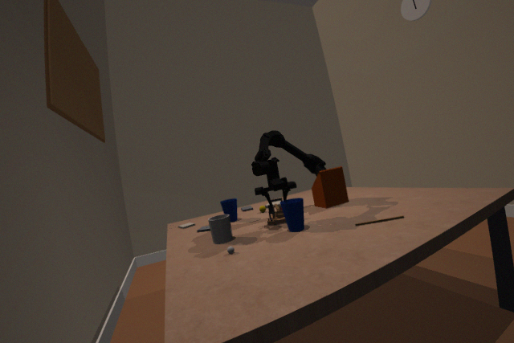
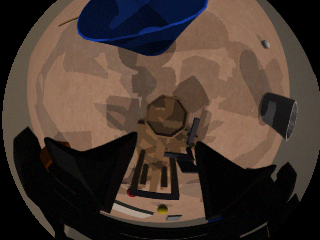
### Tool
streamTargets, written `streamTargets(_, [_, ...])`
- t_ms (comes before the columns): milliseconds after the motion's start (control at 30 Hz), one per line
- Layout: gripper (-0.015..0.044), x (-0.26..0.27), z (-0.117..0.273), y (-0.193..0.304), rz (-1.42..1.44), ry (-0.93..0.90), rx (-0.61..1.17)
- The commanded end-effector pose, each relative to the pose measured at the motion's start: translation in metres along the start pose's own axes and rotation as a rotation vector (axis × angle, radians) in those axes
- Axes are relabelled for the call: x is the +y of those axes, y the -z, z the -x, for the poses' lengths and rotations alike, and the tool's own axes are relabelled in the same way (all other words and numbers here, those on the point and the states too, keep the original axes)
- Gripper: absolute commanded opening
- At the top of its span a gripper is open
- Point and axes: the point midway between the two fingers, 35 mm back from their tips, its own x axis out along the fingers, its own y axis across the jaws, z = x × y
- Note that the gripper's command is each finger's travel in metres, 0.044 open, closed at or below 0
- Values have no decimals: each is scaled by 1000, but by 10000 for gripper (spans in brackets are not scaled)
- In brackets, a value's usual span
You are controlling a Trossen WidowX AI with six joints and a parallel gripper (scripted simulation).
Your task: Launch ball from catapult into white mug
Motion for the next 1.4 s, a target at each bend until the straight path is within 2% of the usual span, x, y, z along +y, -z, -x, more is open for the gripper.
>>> streamTargets(0, [368,-2,21,-1,-3,0,-3])
streamTargets(100, [440,-1,76,-3,-2,7,-9])
streamTargets(200, [440,2,103,-1,-1,10,-10])
streamTargets(233, [440,0,77,-2,-1,7,-2])
streamTargets(1367, [440,-5,68,41,-1153,-1,-5])
